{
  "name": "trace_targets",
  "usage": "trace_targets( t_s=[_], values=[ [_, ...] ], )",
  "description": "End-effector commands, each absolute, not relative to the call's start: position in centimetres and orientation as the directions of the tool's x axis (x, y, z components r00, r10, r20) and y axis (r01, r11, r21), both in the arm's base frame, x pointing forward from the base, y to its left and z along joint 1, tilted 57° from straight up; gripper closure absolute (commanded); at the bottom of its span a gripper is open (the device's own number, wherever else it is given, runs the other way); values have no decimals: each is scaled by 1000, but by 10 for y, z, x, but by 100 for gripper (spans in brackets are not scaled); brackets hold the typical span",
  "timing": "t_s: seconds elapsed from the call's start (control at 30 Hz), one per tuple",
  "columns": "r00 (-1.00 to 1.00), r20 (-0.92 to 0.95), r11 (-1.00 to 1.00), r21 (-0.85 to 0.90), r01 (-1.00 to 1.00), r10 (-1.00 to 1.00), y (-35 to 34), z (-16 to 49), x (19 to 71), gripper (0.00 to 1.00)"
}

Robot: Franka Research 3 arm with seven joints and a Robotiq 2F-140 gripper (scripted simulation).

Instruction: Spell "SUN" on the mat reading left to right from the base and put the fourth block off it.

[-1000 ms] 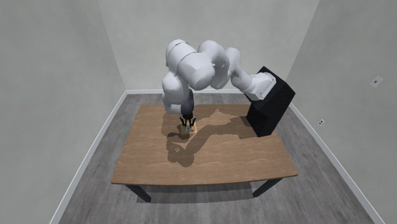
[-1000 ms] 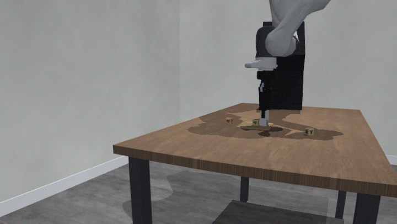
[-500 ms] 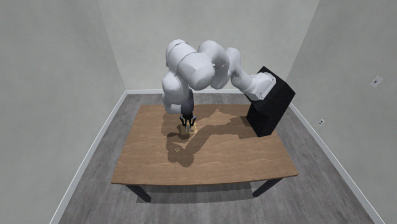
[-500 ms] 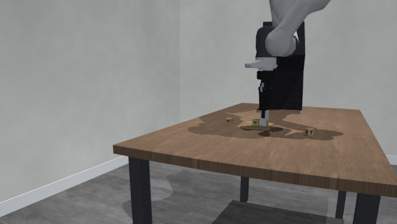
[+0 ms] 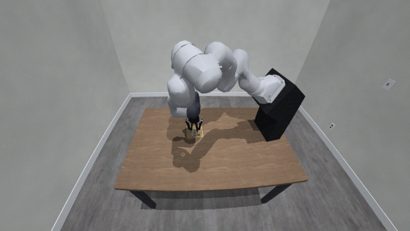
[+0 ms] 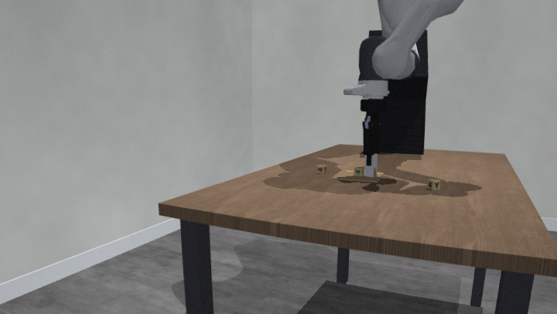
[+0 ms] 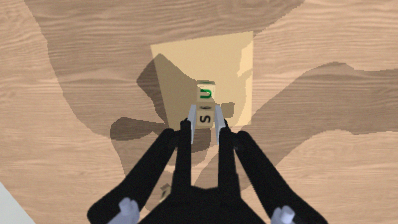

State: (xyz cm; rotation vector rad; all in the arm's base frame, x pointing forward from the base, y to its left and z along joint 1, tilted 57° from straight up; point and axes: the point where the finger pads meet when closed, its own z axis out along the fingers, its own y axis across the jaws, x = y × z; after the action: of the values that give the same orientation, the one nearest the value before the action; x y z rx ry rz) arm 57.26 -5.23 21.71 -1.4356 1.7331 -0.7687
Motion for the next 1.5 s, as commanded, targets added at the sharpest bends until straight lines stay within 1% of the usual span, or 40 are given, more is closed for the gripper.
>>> trace_targets(
  t_s=[0.0,0.07,0.1,0.73,1.2,1.47],
  values=[
    [-91,-166,189,-824,-534,-982,-51,217,573,78],
    [-91,-166,189,-824,-534,-982,-51,217,573,78],
    [-91,-166,189,-824,-534,-982,-51,217,573,75],
    [-91,-166,189,-824,-534,-982,-52,222,566,75],
    [-91,-166,189,-824,-534,-982,-52,258,510,75],
    [-91,-166,189,-824,-534,-982,-53,266,498,75]
  ],
)
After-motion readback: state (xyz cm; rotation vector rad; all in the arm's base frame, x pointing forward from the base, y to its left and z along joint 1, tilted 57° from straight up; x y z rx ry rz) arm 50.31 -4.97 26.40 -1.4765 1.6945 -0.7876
